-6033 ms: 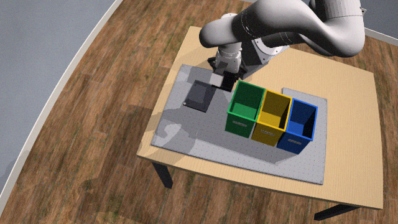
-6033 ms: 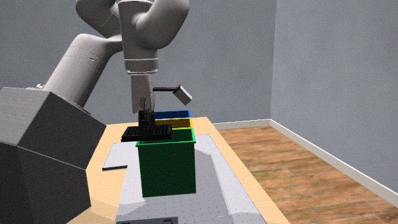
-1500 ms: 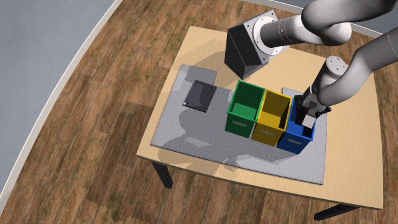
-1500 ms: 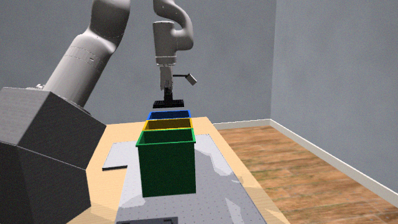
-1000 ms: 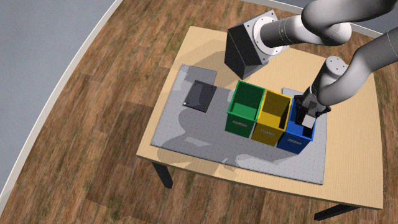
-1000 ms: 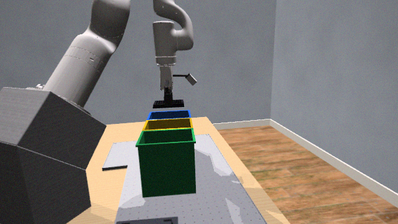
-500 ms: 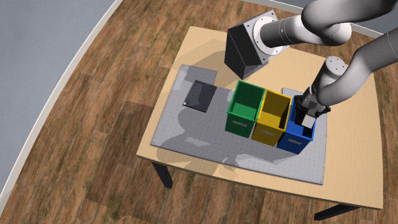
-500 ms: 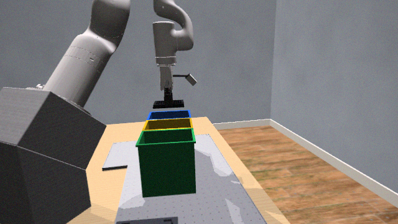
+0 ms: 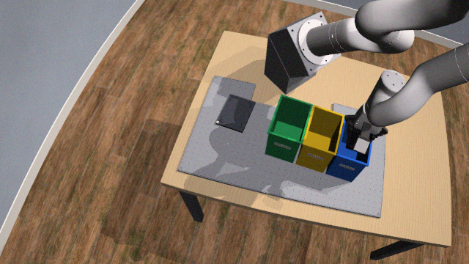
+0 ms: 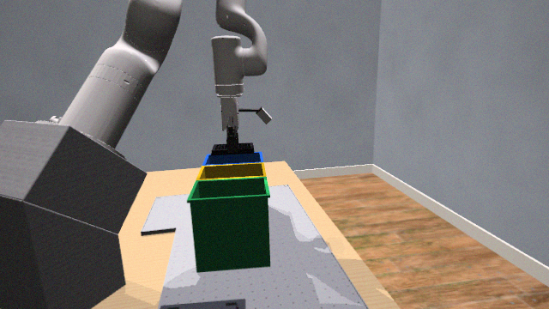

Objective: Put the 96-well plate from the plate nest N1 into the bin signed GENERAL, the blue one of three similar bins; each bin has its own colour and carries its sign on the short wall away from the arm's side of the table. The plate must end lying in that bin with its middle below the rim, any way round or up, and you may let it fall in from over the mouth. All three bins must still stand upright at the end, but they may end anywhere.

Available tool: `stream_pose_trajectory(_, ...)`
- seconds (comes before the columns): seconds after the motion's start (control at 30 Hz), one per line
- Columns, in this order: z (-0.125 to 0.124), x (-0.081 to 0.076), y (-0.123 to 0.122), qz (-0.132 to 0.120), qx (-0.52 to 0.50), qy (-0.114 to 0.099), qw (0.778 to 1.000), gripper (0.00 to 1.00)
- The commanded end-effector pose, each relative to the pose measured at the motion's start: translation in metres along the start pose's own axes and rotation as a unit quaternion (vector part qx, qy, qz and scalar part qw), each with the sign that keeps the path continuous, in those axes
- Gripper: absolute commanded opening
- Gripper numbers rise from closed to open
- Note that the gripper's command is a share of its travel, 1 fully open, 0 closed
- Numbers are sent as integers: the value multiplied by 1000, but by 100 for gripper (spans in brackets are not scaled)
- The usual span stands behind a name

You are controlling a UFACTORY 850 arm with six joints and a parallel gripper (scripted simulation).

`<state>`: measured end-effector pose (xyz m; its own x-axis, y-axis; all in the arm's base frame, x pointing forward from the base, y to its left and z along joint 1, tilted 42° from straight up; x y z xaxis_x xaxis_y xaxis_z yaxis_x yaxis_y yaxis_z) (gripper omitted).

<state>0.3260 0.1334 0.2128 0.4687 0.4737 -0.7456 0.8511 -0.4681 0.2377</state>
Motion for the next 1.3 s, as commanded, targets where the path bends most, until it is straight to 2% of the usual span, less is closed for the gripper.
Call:
stream_pose_trajectory(0.0, 0, 0, 0, 1, 0, 1, 1000, 0)
stream_pose_trajectory(1.27, 0, 4, 0, 1, 0, 1, 1000, 0)
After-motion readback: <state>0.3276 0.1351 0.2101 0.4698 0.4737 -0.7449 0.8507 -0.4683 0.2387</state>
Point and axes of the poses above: the point where the finger pads meet when closed, its own x axis out along the fingers, its own z axis across the jaws, y = z × x, the point moved 1 cm from there along -x, back along the fingers, and after that the axes turned 11 degrees about x, right-handed, at the moved point
